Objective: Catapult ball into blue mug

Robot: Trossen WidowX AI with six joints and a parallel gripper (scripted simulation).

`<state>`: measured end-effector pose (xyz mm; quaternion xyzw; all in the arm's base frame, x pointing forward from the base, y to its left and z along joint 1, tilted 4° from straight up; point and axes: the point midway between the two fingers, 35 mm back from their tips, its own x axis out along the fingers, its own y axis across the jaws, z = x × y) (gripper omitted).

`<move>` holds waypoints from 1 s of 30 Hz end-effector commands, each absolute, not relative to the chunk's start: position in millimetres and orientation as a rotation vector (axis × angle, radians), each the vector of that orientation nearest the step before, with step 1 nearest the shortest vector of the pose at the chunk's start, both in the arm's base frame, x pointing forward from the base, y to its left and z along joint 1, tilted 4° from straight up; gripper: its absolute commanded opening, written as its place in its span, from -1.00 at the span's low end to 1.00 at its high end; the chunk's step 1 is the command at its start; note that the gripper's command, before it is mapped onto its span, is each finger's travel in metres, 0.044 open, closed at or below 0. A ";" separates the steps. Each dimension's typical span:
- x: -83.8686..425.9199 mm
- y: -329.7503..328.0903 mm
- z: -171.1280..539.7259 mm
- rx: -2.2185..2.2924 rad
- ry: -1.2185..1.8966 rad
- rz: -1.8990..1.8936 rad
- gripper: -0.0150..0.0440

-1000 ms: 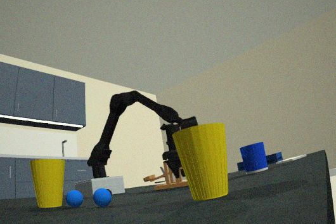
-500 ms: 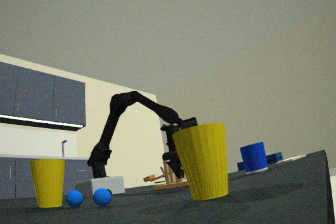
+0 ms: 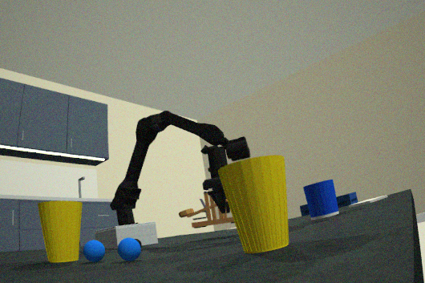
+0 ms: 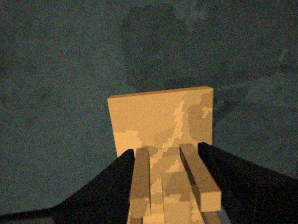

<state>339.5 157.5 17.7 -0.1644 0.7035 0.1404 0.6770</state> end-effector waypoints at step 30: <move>340.5 158.8 -18.3 -0.366 1.570 0.320 -0.49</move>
